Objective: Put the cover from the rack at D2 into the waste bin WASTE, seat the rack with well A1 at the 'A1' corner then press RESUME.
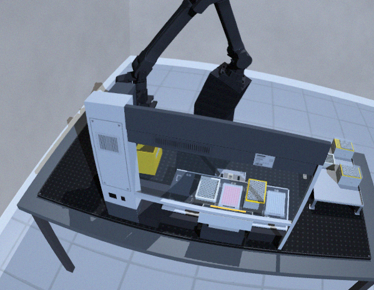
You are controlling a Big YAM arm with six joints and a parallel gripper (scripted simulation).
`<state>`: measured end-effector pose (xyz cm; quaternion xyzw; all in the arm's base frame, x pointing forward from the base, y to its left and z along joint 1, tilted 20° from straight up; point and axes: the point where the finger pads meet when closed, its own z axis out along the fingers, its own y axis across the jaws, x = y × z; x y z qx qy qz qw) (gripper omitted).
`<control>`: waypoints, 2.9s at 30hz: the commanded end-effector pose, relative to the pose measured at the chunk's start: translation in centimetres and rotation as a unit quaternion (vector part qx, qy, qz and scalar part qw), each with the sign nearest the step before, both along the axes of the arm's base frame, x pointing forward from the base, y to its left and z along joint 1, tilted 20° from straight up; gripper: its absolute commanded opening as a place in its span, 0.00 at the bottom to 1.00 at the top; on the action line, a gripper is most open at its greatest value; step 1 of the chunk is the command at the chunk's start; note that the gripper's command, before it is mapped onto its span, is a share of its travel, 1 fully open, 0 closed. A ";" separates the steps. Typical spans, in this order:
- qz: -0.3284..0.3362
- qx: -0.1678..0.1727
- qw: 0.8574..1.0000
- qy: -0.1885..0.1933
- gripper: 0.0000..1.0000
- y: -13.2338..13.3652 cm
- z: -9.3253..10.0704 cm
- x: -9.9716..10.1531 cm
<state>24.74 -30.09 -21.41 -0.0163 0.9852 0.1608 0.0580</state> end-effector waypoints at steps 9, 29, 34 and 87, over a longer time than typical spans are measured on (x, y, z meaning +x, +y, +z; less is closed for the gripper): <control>0.002 0.002 1.000 -0.001 0.00 -0.2 -0.2 -0.5; 0.002 0.003 1.000 0.000 0.00 -0.2 -0.3 -0.7; 0.001 0.003 1.000 0.000 0.00 -0.1 -0.3 -0.8; 0.000 -0.008 1.000 -0.006 0.00 1.2 -6.9 1.6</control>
